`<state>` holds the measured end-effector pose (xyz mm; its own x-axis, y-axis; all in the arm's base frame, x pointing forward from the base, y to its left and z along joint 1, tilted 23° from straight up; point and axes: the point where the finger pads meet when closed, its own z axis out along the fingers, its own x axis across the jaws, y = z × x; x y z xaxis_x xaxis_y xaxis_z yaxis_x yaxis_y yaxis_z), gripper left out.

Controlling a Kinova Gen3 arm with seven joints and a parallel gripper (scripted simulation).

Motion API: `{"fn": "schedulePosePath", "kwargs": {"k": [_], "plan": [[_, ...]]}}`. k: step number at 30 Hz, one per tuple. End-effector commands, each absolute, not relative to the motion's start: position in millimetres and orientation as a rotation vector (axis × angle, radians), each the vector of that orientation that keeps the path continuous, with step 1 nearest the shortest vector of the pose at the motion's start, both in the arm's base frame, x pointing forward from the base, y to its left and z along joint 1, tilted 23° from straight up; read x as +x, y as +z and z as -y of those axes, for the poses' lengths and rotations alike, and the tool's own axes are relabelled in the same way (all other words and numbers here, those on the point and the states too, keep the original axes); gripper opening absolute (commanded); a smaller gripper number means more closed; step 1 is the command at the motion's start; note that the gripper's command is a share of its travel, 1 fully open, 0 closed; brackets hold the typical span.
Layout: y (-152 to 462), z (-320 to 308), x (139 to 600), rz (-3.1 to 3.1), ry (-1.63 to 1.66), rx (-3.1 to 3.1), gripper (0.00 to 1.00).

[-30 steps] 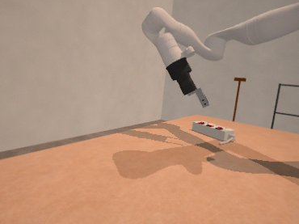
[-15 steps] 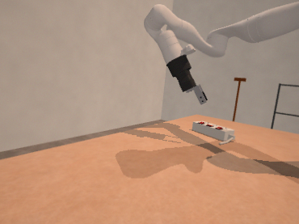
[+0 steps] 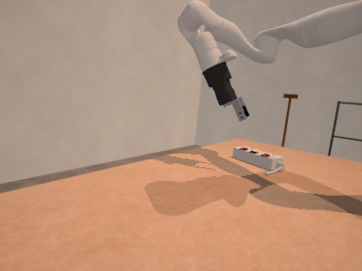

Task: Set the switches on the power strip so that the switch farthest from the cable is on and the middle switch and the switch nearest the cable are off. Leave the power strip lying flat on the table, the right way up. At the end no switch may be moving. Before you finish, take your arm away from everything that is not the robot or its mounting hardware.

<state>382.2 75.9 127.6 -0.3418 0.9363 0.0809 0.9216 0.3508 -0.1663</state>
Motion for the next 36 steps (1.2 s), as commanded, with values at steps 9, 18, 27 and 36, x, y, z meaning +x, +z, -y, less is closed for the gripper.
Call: {"fn": "schedulePosePath", "kwargs": {"k": [9,18,27,36], "plan": [[136,-63,391,2.416,0.118,-1.790,1.00],[144,-51,398,2.385,0.101,-1.873,1.00],[152,-40,405,2.352,0.081,-1.957,1.00],[160,-28,412,2.315,0.058,-2.039,1.00]]}}
